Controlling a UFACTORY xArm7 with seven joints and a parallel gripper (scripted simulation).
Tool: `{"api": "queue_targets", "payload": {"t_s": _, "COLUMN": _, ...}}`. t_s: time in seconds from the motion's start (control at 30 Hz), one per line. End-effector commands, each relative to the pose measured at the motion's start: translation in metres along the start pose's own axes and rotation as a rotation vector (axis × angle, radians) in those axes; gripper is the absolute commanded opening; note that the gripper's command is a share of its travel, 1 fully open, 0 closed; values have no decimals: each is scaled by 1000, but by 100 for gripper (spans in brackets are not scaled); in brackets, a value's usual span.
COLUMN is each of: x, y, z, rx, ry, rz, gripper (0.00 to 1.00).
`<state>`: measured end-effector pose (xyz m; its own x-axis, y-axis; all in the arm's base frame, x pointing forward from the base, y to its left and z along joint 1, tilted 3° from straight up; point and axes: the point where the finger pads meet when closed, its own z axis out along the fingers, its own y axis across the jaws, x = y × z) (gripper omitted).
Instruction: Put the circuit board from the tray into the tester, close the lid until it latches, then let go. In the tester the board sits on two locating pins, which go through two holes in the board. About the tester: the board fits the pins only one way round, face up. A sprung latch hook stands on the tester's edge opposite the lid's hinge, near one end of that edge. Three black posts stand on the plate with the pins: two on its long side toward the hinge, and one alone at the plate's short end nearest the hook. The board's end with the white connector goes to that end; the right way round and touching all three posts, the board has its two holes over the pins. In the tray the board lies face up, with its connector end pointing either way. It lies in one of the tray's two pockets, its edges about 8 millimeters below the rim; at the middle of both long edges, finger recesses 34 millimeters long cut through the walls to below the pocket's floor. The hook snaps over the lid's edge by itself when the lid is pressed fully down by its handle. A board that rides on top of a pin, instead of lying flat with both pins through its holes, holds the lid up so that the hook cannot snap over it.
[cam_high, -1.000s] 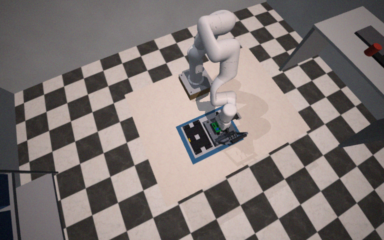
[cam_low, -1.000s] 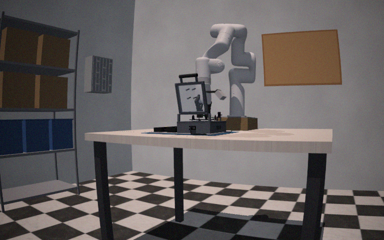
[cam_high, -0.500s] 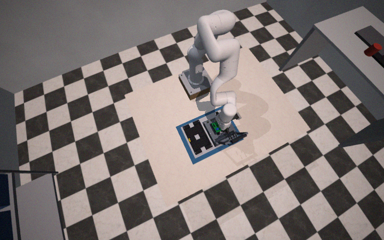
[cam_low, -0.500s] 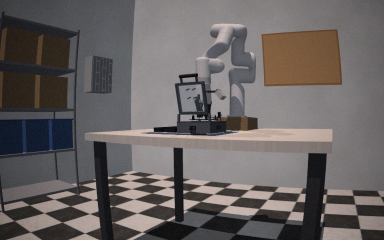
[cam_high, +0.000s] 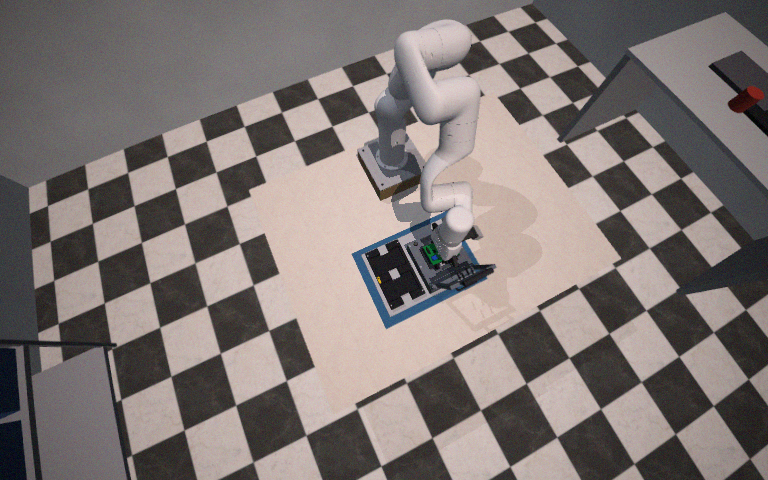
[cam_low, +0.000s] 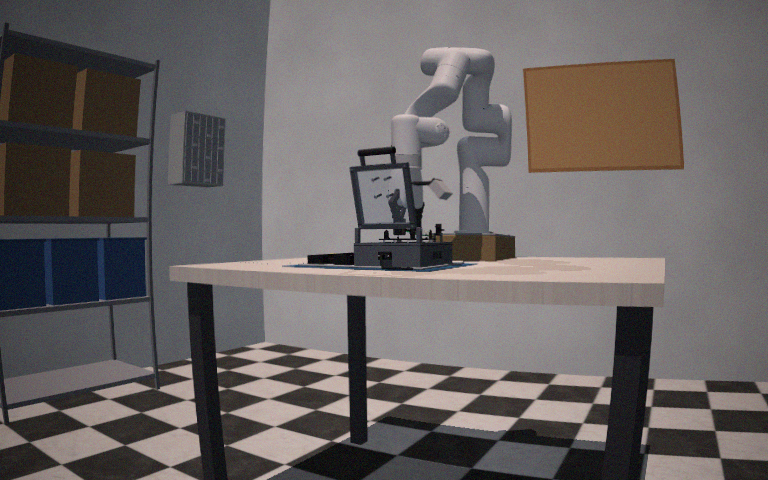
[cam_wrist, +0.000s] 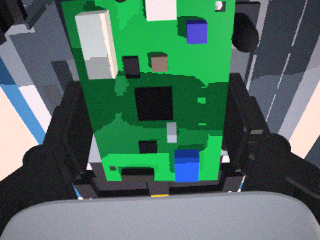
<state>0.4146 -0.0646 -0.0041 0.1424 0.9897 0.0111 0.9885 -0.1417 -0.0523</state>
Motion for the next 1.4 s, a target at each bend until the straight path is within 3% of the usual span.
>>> {"api": "queue_targets", "payload": {"t_s": 0.0, "x": -1, "y": 2, "z": -2, "rx": -8, "ry": 0, "rz": 2, "gripper": 79}}
{"api": "queue_targets", "payload": {"t_s": 1.37, "x": -1, "y": 0, "z": 2, "rx": -8, "ry": 0, "rz": 9, "gripper": 79}}
